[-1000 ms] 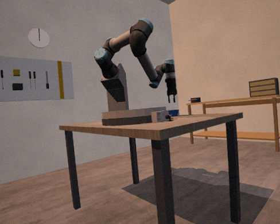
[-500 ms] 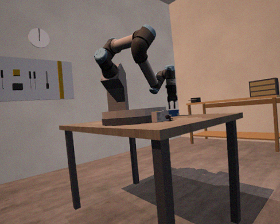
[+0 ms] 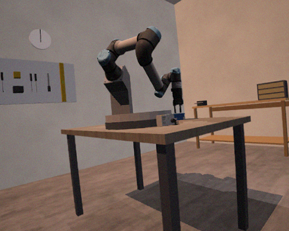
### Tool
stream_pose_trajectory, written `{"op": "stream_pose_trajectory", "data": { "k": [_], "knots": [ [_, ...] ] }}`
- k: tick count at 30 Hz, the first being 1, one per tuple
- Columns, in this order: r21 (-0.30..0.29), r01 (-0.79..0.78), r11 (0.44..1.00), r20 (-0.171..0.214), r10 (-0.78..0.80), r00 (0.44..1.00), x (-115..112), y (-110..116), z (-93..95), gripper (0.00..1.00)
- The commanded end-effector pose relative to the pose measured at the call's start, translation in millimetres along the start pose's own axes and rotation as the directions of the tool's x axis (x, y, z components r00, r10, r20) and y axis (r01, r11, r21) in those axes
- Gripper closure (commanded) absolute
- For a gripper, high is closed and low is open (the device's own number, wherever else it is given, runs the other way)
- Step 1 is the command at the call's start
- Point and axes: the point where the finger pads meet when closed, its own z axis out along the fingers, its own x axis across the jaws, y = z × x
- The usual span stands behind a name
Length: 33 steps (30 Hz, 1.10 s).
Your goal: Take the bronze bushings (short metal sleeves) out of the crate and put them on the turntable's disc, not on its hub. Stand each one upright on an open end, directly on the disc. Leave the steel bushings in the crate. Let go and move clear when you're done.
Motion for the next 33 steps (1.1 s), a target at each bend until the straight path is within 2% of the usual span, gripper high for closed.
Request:
{"op": "stream_pose_trajectory", "data": {
  "k": [1,22,33],
  "knots": [
    [-0.002,-0.002,1.000,-0.002,0.002,1.000,1,1,-0.4,0.24],
    [-0.002,-0.002,1.000,-0.002,0.002,1.000,1,1,-0.1,0.24],
    [-0.002,-0.003,1.000,-0.001,0.003,1.000,1,1,12.1,0.24]
  ]
}}
